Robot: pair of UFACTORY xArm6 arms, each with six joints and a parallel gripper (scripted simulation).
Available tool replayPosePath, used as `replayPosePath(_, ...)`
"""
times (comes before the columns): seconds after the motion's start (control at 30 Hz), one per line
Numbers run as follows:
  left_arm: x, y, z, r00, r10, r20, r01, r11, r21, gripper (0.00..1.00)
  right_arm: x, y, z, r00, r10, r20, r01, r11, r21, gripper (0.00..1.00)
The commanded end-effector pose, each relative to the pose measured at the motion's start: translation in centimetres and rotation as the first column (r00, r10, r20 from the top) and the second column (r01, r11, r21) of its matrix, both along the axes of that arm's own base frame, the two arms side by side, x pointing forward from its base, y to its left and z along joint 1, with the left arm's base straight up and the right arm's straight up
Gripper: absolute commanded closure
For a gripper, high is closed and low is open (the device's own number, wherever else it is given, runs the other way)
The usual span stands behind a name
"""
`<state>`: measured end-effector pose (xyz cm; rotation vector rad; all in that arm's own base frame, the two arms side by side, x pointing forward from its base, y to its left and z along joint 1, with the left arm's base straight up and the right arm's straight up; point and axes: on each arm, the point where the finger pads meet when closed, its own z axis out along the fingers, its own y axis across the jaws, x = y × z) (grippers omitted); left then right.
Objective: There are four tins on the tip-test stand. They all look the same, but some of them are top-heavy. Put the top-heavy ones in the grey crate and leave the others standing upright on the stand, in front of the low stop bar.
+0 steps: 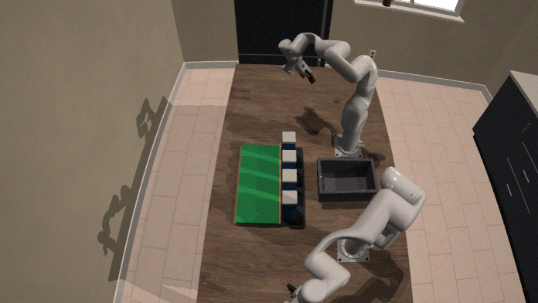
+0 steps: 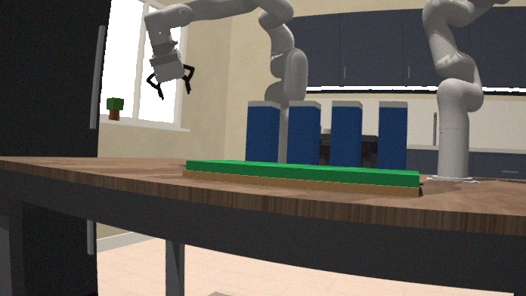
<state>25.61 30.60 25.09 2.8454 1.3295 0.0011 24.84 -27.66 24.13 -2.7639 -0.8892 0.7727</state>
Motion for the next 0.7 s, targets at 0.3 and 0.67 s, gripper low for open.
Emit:
replayPosePath(0.3,0.06,0.07,0.15,1.000,0.000,0.003,0.000,1.000,0.003,0.00,0.20,-0.23,-0.13,0.972,-0.208,0.106,0.217,0.973,-0.082,0.00)
replayPosePath(0.67,0.06,0.07,0.15,1.000,0.000,0.003,0.000,1.000,0.003,0.00,0.31,-0.55,-0.26,0.912,-0.364,0.188,0.389,0.913,-0.119,0.00)
